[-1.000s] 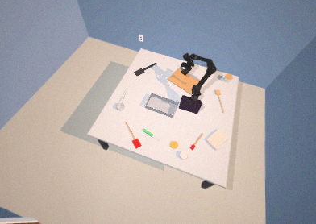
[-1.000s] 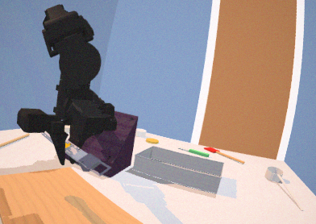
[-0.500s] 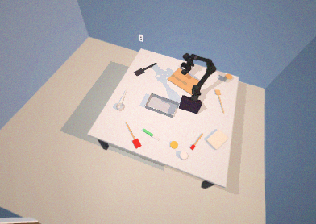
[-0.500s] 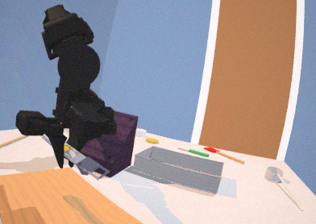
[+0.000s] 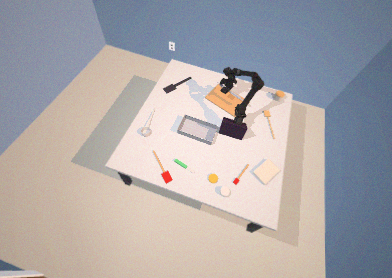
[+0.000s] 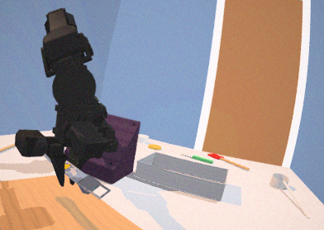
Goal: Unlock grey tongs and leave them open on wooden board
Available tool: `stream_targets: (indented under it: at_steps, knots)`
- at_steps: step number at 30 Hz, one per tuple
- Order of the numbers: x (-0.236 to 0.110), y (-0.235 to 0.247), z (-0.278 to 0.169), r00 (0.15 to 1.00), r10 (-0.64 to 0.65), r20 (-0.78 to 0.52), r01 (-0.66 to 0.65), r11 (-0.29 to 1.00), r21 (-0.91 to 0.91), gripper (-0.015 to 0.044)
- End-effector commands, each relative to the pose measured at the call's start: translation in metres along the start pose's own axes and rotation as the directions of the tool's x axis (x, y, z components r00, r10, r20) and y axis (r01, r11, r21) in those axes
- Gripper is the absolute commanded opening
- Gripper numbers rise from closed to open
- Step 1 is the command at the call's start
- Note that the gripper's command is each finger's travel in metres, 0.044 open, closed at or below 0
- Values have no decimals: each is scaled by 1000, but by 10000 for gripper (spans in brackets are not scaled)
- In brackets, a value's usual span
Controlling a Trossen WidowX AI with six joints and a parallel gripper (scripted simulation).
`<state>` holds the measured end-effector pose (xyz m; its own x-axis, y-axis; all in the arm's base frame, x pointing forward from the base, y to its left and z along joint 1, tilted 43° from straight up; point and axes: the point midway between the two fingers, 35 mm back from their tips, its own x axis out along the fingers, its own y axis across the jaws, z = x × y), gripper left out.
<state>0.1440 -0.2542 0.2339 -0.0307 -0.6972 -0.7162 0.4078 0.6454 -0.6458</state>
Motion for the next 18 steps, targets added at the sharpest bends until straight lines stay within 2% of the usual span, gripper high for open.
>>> stream_targets:
  at_steps: [1,18]
  knots:
    - [9,2,1,1000,5,-2,-5,1000,-9,-150]
    - [36,1,-1,1000,5,-1,-5,1000,-10,-150]
